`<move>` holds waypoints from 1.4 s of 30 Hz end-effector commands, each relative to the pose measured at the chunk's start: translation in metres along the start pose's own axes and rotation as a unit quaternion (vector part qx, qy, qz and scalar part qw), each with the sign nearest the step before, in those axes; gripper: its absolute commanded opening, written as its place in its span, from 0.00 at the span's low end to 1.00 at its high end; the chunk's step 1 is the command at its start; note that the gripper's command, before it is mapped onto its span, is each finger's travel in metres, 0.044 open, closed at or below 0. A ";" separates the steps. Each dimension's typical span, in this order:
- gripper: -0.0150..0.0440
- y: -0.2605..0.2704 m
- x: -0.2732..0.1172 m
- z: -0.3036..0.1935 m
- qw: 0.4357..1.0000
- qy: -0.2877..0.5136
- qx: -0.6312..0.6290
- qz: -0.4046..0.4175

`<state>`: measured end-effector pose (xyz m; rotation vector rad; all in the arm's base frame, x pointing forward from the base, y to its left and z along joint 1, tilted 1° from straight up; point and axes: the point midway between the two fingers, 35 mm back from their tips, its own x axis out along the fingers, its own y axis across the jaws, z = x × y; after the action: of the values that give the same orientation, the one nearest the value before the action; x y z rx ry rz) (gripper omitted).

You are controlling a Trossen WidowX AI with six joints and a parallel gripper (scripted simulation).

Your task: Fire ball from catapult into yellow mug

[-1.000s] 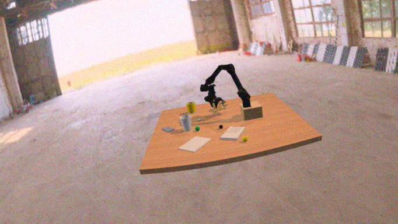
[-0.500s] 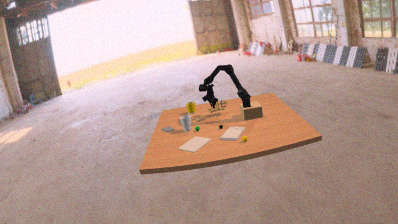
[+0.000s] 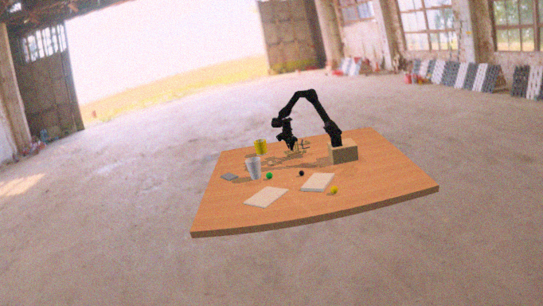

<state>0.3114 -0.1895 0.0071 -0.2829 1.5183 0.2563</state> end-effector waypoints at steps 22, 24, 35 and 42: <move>0.30 0.000 0.024 0.000 1.000 0.000 0.000 0.000; 0.39 0.000 0.024 0.000 1.000 0.000 0.000 0.000; 0.88 -0.001 0.022 0.000 1.000 0.000 0.000 0.000; 1.00 -0.001 -0.073 0.001 1.000 -0.001 0.000 0.000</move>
<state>0.3101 -0.1893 0.0452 -0.2698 1.5339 0.2674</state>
